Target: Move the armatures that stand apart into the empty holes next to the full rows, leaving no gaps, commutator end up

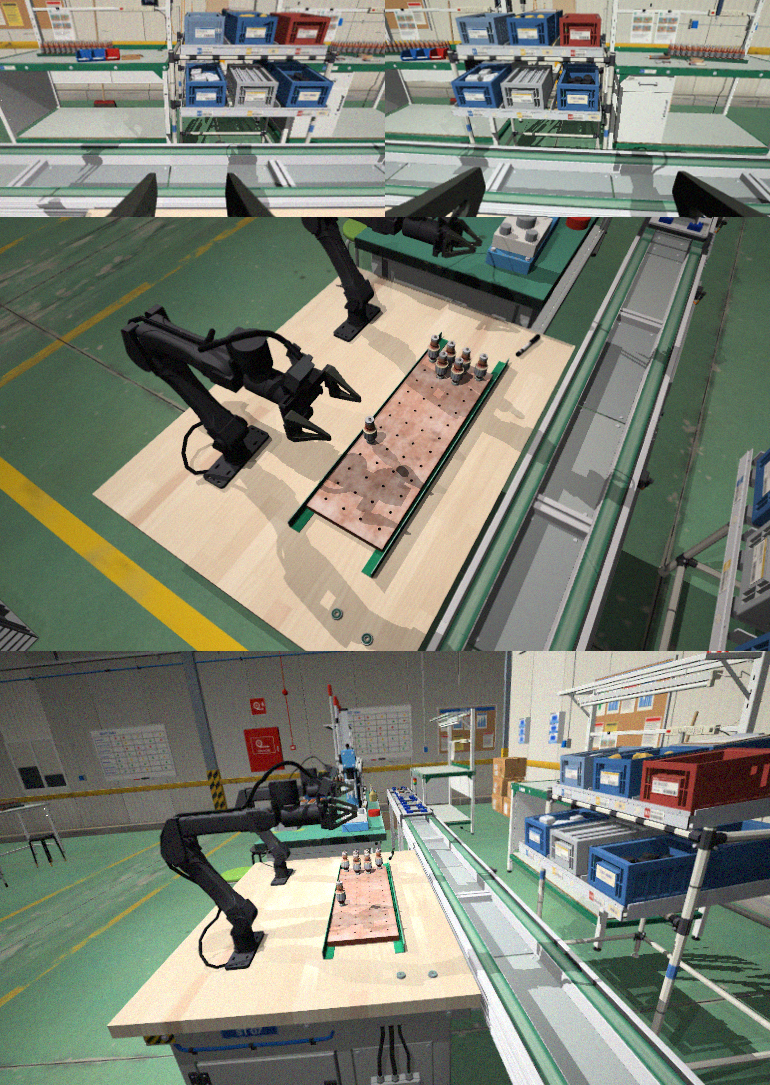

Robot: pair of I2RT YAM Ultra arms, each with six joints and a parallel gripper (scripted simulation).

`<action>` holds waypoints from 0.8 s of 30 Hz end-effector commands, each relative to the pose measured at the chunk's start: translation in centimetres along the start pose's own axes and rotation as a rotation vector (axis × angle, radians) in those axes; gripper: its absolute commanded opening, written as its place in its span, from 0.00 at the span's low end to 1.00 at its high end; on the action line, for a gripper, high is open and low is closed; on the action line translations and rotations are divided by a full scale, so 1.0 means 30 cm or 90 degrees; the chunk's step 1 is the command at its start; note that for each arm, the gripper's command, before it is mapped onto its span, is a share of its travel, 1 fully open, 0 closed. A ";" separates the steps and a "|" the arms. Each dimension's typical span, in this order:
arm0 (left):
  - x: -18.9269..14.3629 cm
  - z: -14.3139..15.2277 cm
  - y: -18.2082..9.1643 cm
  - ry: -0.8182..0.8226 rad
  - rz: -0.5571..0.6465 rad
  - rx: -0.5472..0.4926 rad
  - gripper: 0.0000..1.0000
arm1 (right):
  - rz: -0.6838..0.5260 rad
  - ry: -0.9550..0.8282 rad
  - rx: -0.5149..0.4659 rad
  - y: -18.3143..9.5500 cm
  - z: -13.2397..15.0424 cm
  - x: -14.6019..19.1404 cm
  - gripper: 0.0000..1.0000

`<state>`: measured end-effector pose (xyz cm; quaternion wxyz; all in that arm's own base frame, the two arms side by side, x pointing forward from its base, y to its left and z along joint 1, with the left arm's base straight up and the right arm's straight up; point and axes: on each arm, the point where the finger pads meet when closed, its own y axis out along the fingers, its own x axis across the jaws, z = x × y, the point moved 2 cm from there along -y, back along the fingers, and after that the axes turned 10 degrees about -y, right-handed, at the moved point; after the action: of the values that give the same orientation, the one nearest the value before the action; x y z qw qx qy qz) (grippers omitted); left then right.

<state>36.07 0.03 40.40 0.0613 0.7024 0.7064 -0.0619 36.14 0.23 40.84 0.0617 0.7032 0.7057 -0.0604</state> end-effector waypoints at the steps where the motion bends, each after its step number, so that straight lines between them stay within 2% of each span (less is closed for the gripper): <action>1: -0.005 -0.097 0.005 0.006 0.007 -0.045 0.37 | 0.013 0.007 -0.031 -0.026 -0.077 -0.021 1.00; 11: -0.013 -0.145 -0.028 -0.002 0.014 -0.066 0.38 | 0.013 0.007 -0.031 -0.026 -0.077 -0.021 1.00; 22: -0.013 -0.111 -0.023 -0.005 0.013 -0.041 0.38 | 0.013 0.007 -0.031 -0.026 -0.077 -0.021 1.00; 24: -0.043 -0.065 0.009 -0.005 0.028 -0.006 0.38 | 0.013 0.007 -0.031 -0.026 -0.077 -0.021 1.00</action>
<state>36.14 0.05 41.03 0.0627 0.7054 0.7035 -0.0596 36.14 0.23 40.84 0.0617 0.7032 0.7057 -0.0604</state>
